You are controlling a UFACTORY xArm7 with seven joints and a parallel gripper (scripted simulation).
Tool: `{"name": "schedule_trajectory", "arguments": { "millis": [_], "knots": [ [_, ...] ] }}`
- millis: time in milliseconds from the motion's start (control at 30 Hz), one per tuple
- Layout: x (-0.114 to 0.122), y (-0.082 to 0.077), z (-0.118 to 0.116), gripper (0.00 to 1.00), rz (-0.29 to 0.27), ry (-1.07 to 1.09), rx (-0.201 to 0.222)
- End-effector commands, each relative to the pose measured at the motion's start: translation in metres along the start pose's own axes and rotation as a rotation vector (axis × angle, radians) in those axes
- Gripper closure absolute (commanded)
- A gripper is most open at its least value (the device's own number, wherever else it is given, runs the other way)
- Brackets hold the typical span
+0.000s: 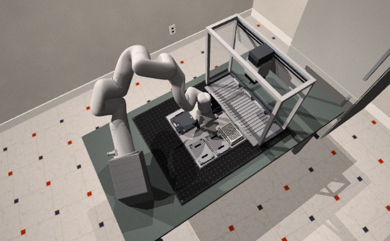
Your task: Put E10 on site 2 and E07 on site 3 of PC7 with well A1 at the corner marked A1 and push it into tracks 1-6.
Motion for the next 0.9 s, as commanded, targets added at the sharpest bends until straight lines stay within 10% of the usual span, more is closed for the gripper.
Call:
{"name": "schedule_trajectory", "arguments": {
  "millis": [0,867],
  "knots": [
    [0.002,-0.001,0.000,0.00,0.001,0.001,-0.004],
    [0.013,-0.001,0.002,0.00,0.001,0.001,-0.004]
  ]
}}
Point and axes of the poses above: the point where the finger pads meet when closed, its own y axis out along the fingers, its own z axis across the jaws, x = y × z, the point moved 9 cm from there along -y, back along the fingers, and after that the axes turned 13 degrees about y, right-handed, at the moved point
